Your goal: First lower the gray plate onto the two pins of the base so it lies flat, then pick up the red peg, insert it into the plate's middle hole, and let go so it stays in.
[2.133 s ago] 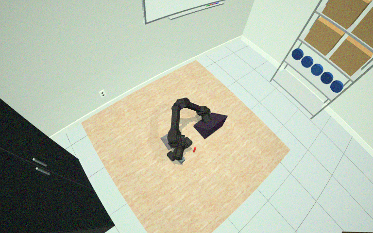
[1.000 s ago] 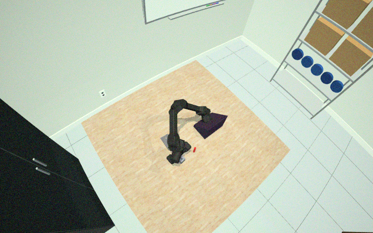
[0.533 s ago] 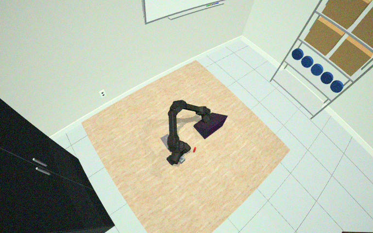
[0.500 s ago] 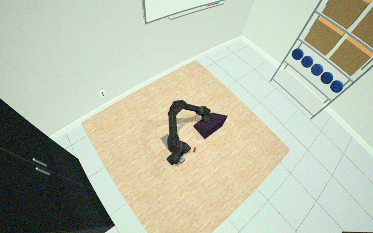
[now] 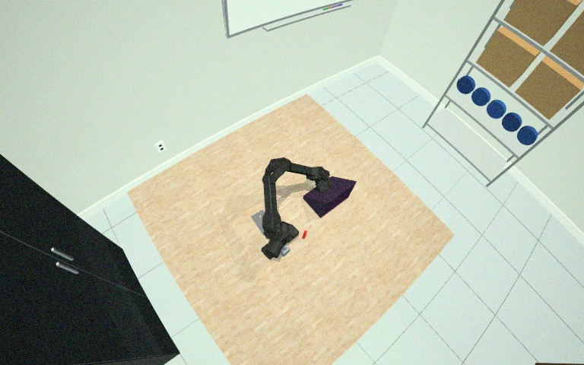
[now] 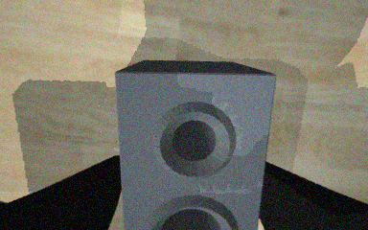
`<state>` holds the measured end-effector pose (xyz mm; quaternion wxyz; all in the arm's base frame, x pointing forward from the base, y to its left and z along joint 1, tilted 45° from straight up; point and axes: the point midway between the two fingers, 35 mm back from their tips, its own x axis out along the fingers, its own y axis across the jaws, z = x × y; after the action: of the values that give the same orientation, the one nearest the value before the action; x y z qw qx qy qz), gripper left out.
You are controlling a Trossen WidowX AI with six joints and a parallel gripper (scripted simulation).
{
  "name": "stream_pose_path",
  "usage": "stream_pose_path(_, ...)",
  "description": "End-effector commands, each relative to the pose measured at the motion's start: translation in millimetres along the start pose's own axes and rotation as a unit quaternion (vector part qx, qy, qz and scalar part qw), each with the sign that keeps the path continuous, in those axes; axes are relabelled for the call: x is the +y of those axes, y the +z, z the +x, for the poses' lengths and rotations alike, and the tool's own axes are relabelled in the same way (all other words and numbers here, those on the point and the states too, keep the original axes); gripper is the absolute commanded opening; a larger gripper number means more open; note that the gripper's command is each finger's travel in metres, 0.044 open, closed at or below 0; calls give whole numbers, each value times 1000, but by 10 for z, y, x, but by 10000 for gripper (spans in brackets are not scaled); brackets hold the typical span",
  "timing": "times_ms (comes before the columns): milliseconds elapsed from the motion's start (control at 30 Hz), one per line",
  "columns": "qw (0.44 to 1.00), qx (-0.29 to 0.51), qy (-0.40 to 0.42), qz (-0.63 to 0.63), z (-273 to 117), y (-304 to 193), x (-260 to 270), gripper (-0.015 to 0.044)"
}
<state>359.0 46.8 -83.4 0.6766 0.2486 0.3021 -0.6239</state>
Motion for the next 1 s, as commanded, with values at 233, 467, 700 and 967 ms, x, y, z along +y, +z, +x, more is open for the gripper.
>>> stream_pose_path(233,1000,-2,0,-3,14,-3,-6,105)
stream_pose_path(467,1000,-1,0,-3,-30,-7,5,0)
stream_pose_path(700,1000,0,0,-3,-242,-22,48,0)
stream_pose_path(967,1000,2,1,-5,-497,-34,75,0)
